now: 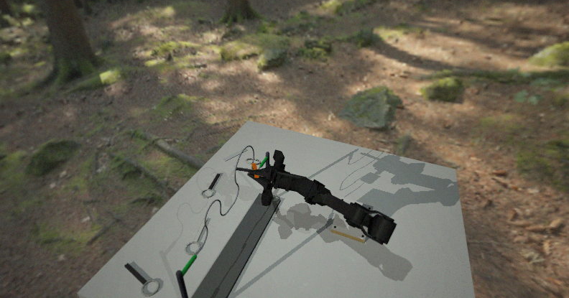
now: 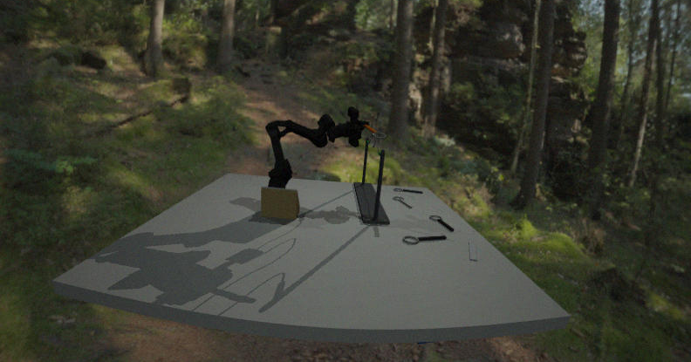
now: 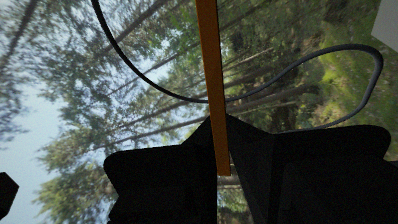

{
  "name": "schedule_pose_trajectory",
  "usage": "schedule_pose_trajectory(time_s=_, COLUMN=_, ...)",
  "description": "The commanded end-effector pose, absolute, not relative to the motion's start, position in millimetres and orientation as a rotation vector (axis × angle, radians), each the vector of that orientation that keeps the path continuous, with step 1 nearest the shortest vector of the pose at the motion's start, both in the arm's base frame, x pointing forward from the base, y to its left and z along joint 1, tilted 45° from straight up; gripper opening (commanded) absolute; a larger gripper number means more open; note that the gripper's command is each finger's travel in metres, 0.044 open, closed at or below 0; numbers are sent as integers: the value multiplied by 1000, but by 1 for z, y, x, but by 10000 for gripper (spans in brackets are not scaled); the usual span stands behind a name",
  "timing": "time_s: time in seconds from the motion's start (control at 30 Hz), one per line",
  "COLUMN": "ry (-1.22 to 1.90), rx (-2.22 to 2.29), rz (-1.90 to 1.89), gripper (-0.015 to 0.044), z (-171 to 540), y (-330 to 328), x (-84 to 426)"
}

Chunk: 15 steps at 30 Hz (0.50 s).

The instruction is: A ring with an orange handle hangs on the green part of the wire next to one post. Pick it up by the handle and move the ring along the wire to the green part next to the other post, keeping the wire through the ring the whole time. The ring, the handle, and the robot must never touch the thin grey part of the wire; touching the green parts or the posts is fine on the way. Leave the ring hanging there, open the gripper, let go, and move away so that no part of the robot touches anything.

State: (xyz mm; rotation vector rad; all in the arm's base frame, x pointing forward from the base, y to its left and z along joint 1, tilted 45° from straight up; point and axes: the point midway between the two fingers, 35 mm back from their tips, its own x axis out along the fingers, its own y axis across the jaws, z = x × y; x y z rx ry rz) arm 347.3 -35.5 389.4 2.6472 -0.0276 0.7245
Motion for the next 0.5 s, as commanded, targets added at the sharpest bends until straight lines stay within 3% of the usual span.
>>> schedule_pose_trajectory(time_s=0.0, ry=-44, rx=2678, rz=738, gripper=-150, z=390, y=-34, x=346)
schedule_pose_trajectory(time_s=0.47, ry=-18, rx=2605, rz=728, gripper=-150, z=383, y=-13, x=346)
